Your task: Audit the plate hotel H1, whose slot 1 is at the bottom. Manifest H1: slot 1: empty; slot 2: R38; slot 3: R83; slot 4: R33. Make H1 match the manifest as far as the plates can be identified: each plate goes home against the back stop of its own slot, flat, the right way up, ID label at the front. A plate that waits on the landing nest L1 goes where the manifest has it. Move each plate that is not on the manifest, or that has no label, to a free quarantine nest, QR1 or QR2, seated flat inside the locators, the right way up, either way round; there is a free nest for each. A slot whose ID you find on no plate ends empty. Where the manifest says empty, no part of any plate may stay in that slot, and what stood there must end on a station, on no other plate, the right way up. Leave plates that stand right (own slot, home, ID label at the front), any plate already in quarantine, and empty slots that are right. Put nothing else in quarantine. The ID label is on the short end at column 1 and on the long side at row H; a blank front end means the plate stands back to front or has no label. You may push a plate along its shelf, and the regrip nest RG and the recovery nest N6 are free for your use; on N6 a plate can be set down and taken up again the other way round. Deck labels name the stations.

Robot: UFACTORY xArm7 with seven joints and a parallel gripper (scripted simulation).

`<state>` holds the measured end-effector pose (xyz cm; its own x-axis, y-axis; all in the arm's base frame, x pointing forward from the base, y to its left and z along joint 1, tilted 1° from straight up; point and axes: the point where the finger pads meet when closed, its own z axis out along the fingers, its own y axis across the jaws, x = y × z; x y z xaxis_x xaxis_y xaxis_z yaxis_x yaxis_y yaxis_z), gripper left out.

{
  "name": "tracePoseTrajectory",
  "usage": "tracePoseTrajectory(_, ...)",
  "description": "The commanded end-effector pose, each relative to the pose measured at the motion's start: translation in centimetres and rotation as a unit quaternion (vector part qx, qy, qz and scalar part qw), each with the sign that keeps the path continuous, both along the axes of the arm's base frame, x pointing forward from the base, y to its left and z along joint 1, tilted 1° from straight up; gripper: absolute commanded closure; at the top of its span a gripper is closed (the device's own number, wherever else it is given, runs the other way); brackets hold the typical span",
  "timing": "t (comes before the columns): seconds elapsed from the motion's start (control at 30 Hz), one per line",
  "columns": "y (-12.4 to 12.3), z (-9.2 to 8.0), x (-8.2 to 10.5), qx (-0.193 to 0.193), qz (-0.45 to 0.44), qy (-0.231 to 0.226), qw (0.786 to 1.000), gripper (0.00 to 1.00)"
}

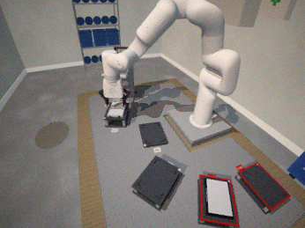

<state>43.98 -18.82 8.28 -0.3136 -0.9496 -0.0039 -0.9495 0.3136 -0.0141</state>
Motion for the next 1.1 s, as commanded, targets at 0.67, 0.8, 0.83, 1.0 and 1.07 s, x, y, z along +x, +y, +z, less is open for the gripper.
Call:
tracePoseTrajectory(0.67,0.0,3.7,0.1,-0.001,0.0,-0.002,1.0,0.0)
tracePoseTrajectory(0.8,0.0,4.2,0.1,-0.001,0.0,-0.002,1.0,0.0)
tracePoseTrajectory(0.83,0.0,4.4,0.1,-0.001,0.0,-0.002,1.0,0.0)
tracePoseTrajectory(1.0,0.0,4.6,0.1,-0.001,0.0,-0.002,1.0,0.0)
tracePoseTrajectory(1.07,0.0,4.6,0.1,-0.001,0.0,-0.002,1.0,0.0)
